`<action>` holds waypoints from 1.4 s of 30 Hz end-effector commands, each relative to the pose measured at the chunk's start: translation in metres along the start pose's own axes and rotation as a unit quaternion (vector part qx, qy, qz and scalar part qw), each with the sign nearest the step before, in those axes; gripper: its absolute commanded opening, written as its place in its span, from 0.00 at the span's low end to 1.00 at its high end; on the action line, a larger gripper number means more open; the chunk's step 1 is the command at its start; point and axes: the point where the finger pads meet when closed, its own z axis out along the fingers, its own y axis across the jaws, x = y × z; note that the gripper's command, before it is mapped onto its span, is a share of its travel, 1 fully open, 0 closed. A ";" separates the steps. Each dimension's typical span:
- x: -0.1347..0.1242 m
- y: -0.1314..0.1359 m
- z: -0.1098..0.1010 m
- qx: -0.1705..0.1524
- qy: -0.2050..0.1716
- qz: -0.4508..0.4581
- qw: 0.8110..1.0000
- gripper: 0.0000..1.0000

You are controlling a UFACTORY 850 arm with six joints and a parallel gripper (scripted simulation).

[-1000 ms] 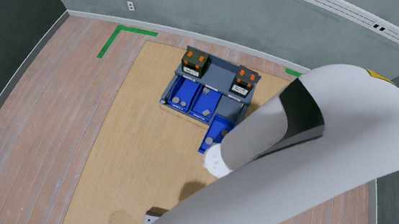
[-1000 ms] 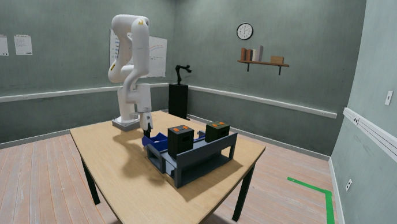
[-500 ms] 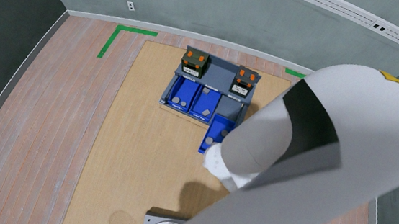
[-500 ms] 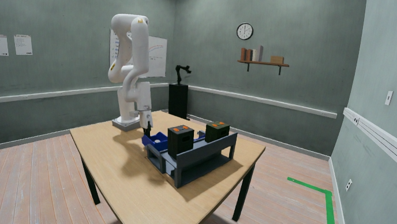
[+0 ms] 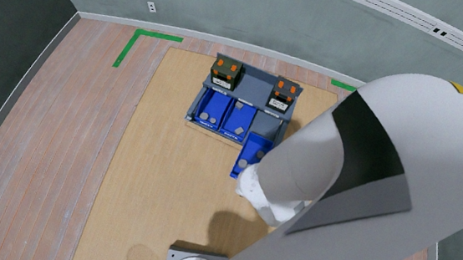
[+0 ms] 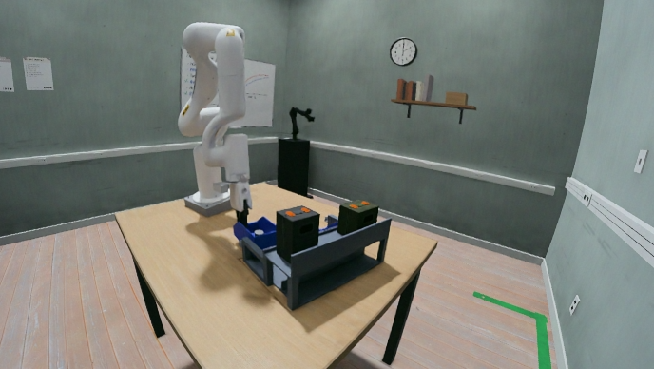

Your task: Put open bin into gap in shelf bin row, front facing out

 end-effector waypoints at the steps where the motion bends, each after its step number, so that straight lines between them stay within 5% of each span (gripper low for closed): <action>1: 0.000 -0.001 0.000 -0.019 0.003 0.000 1.000 0.00; 42: 0.000 -0.001 0.000 -0.062 0.002 0.000 0.998 0.00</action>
